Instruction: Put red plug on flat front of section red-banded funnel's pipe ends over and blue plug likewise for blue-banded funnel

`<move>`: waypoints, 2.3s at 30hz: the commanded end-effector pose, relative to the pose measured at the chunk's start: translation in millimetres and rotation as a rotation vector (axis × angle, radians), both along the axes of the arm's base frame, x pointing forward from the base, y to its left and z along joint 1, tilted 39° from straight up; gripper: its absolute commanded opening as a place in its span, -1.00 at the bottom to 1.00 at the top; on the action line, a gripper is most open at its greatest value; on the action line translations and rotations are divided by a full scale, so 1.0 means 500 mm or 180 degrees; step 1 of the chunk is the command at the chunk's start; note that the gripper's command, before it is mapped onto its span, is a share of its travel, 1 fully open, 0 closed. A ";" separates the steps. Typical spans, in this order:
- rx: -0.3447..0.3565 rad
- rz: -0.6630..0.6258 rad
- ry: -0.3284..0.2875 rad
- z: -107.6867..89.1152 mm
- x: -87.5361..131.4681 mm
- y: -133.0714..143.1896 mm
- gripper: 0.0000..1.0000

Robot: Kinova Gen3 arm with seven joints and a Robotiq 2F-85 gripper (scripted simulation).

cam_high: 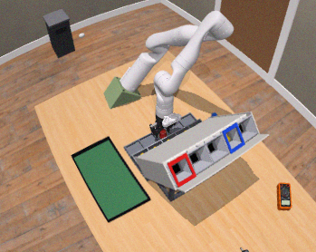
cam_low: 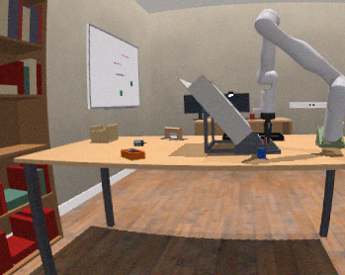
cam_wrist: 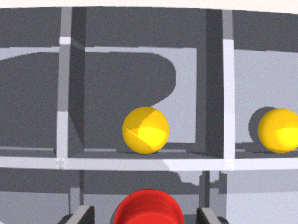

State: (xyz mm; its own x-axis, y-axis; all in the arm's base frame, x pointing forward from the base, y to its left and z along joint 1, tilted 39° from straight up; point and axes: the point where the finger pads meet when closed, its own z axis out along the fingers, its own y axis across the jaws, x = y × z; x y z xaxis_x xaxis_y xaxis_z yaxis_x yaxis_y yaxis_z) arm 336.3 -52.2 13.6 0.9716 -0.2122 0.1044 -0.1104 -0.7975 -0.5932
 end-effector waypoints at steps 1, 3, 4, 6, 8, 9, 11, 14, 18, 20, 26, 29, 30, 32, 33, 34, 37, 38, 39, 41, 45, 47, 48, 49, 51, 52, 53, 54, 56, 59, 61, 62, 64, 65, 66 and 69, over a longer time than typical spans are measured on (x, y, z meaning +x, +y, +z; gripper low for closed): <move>-0.0003 -0.0003 -0.0003 0.001 0.000 -0.001 0.30; -0.0003 -0.0003 -0.0003 0.001 0.000 -0.001 0.30; 0.0109 0.0047 -0.0007 0.032 -0.008 -0.025 0.30; 0.0109 0.0047 -0.0007 0.032 -0.008 -0.025 0.30; 0.0109 0.0047 -0.0007 0.032 -0.008 -0.025 0.30; 0.0109 0.0047 -0.0007 0.032 -0.008 -0.025 0.30; 0.0109 0.0047 -0.0007 0.032 -0.008 -0.025 0.30; 0.0109 0.0047 -0.0007 0.032 -0.008 -0.025 0.30; 0.0109 0.0047 -0.0007 0.032 -0.008 -0.025 0.30; 0.0109 0.0047 -0.0007 0.032 -0.008 -0.025 0.30; 0.0109 0.0047 -0.0007 0.063 -0.015 -0.049 0.30; 0.0109 0.0047 -0.0007 0.063 -0.015 -0.049 0.30; 0.0109 0.0047 -0.0007 0.063 -0.015 -0.049 0.30; 0.0109 0.0047 -0.0007 0.063 -0.015 -0.049 0.30; 0.0109 0.0047 -0.0007 0.063 -0.015 -0.049 0.30; 0.0109 0.0047 -0.0007 0.063 -0.015 -0.049 0.30; 0.0109 0.0047 -0.0007 0.063 -0.015 -0.049 0.30; 0.0109 0.0047 -0.0007 0.094 -0.024 -0.072 0.30; 0.0109 0.0047 -0.0007 0.094 -0.024 -0.072 0.30; 0.0109 0.0047 -0.0007 0.094 -0.024 -0.072 0.30; 0.0109 0.0047 -0.0007 0.094 -0.024 -0.072 0.30; 0.0109 0.0047 -0.0007 0.094 -0.024 -0.072 0.30; 0.0109 0.0047 -0.0007 0.094 -0.024 -0.072 0.30; 0.0109 0.0047 -0.0007 0.094 -0.024 -0.072 0.30; 0.0109 0.0047 -0.0007 0.094 -0.024 -0.072 0.30; 0.0109 0.0047 -0.0007 0.094 -0.024 -0.072 0.30; 0.0109 0.0047 -0.0007 0.094 -0.024 -0.072 0.30; 0.0109 0.0047 -0.0007 0.094 -0.024 -0.072 0.30; 0.0110 0.0047 -0.0006 0.125 -0.033 -0.096 0.30; 0.0110 0.0047 -0.0006 0.125 -0.033 -0.096 0.30; 0.0110 0.0047 -0.0006 0.125 -0.033 -0.096 0.30; 0.0110 0.0047 -0.0006 0.125 -0.033 -0.096 0.30; 0.0110 0.0047 -0.0006 0.125 -0.033 -0.096 0.30; 0.0110 0.0047 -0.0006 0.125 -0.033 -0.096 0.30; 0.0110 0.0047 -0.0006 0.125 -0.033 -0.096 0.30; 0.0110 0.0047 -0.0006 0.125 -0.033 -0.096 0.30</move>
